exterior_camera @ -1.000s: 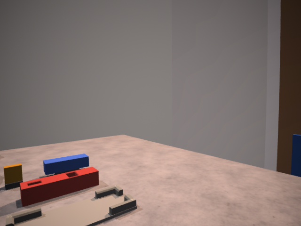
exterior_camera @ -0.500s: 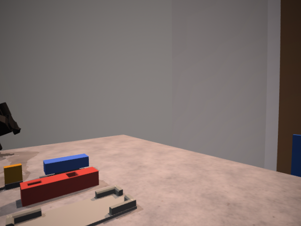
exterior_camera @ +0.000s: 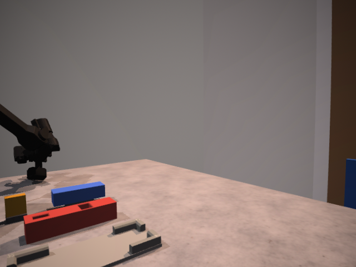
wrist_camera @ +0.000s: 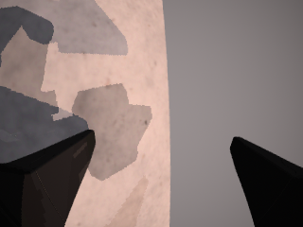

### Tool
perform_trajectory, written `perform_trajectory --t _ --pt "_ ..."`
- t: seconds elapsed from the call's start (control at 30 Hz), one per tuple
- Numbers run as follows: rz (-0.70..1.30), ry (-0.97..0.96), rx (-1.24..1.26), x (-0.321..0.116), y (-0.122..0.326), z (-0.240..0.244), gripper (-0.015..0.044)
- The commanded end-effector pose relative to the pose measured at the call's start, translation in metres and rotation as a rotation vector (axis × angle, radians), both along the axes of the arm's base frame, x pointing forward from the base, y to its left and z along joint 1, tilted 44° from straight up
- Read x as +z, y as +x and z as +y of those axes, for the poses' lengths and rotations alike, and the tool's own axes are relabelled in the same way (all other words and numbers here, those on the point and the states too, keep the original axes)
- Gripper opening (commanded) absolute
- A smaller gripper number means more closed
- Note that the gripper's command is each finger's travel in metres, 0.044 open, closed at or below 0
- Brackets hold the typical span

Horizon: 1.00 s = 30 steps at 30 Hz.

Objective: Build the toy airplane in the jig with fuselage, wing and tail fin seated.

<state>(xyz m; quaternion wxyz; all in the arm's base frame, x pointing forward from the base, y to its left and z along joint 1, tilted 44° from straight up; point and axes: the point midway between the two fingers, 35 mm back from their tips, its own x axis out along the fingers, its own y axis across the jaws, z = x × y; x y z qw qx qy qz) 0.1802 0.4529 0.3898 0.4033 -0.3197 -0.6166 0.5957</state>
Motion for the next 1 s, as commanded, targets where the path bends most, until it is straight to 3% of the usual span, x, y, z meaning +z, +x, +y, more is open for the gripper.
perform_trajectory --t 0.0,0.3,0.53,0.73,0.97 --pt "0.154 -0.127 -0.131 -0.025 0.050 -0.015 0.0440" --pt "0.599 -0.416 -0.465 -0.103 0.160 -0.087 0.0440" --pt "1.042 -0.625 -0.713 -0.181 0.212 -0.170 0.0440" --pt "1.480 -0.768 -0.908 -0.245 0.222 -0.254 0.0440" --pt "2.053 -0.889 -1.074 -0.304 0.192 -0.351 0.0440"
